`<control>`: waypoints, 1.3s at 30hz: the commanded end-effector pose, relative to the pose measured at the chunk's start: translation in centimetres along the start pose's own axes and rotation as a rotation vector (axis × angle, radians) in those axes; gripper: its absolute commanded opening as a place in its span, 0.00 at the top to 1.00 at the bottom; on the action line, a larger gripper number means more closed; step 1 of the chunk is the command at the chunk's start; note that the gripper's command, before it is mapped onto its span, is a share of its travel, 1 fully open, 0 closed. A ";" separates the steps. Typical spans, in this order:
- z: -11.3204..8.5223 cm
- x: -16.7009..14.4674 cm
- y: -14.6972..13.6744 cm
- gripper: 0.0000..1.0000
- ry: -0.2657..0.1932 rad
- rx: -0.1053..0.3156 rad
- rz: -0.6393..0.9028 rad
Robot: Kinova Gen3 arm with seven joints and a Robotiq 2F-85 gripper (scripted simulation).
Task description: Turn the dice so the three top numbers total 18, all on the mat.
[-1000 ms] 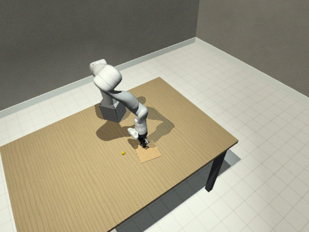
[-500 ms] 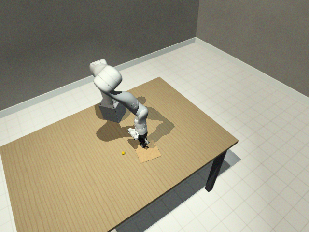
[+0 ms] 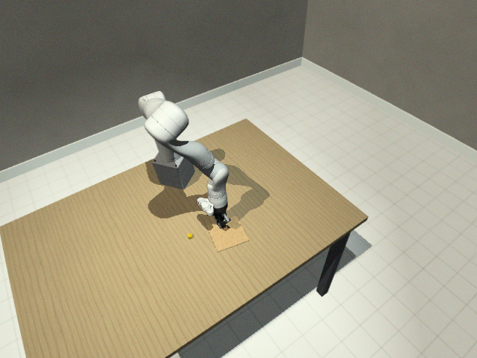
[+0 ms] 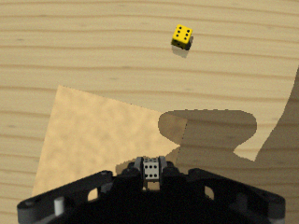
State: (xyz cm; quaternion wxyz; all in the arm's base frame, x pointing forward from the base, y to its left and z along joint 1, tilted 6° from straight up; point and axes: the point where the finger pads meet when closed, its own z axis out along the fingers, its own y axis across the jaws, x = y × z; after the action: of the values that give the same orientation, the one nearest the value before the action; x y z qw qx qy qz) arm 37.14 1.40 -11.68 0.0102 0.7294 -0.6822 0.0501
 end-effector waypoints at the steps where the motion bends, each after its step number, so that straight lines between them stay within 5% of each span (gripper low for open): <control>1: 0.0 0.0 -0.1 0.89 0.000 0.001 0.000; 18: 0.0 0.0 -0.1 0.89 0.000 0.001 0.000; 28: 0.0 0.0 -0.1 0.73 0.000 0.001 0.000; 39: 0.0 0.0 -0.1 0.69 0.000 0.001 0.000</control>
State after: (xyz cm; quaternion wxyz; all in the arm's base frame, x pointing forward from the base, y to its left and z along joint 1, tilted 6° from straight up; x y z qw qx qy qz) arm 37.14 1.40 -11.68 0.0102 0.7294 -0.6822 0.0501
